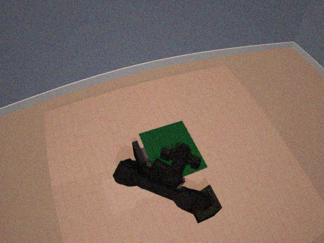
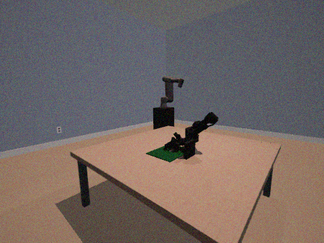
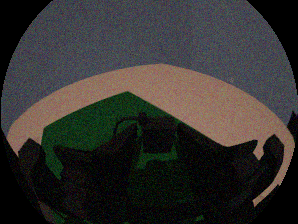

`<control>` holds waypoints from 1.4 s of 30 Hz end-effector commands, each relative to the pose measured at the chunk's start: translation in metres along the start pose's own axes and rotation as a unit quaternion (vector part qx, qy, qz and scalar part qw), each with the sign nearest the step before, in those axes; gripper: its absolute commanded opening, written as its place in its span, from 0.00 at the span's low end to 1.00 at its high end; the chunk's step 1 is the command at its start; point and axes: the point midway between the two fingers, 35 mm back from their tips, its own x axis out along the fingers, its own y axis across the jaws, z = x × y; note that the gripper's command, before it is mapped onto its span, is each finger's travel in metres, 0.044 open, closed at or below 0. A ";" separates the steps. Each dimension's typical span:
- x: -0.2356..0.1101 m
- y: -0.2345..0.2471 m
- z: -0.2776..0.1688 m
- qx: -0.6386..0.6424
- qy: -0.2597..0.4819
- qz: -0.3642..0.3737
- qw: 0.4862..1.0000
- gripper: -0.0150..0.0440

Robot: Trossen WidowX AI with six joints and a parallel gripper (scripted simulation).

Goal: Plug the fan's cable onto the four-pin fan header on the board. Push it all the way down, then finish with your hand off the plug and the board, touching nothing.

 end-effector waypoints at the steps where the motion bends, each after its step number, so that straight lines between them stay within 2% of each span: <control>1: 0.000 0.000 0.000 0.000 0.000 0.000 1.000 0.60; 12: -0.002 0.001 0.001 0.000 0.000 0.000 1.000 0.60; 27: -0.043 0.014 0.019 0.001 0.001 -0.001 1.000 0.60; 42: -0.086 0.007 0.036 0.001 0.001 -0.001 1.000 0.60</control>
